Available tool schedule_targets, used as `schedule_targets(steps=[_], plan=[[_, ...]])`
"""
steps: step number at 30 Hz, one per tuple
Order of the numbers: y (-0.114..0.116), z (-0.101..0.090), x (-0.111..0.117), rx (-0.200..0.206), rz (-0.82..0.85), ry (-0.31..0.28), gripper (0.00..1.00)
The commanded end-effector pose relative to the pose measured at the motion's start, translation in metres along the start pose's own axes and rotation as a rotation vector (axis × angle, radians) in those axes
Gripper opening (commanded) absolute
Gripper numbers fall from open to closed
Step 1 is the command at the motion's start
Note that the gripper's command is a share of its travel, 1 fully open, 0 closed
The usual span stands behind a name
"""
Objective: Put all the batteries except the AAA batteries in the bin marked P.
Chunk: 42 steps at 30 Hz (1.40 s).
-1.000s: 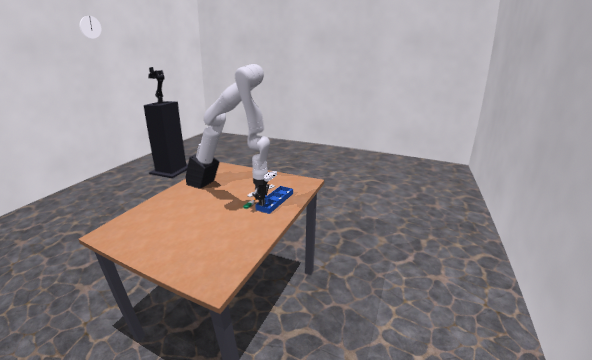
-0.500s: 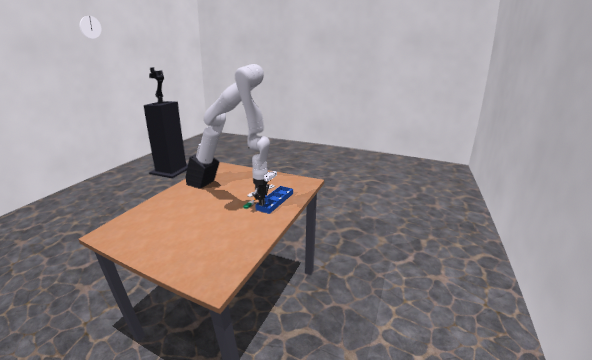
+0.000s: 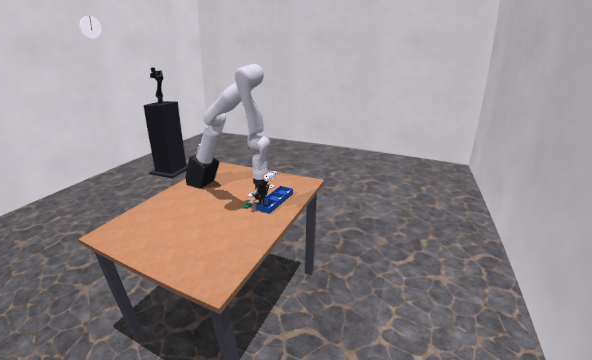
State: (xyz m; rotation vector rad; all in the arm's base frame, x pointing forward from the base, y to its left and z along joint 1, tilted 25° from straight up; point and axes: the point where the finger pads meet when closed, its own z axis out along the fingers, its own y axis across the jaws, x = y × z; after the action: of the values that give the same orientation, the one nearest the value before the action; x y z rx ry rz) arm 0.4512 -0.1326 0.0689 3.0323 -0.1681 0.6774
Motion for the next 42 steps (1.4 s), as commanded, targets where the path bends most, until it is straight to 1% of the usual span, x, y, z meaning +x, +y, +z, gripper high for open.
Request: schedule_targets(steps=[1,10,33,37,42], plan=[[0.000,0.000,0.000,-0.001,0.000,0.001,0.09],[0.000,-0.002,0.000,-0.001,0.000,0.001,0.09],[0.000,-0.030,0.000,-0.001,0.000,0.001,0.09],[0.000,-0.046,0.000,-0.001,0.000,0.001,0.09],[0.000,-0.046,0.000,-0.001,0.000,0.001,0.09]])
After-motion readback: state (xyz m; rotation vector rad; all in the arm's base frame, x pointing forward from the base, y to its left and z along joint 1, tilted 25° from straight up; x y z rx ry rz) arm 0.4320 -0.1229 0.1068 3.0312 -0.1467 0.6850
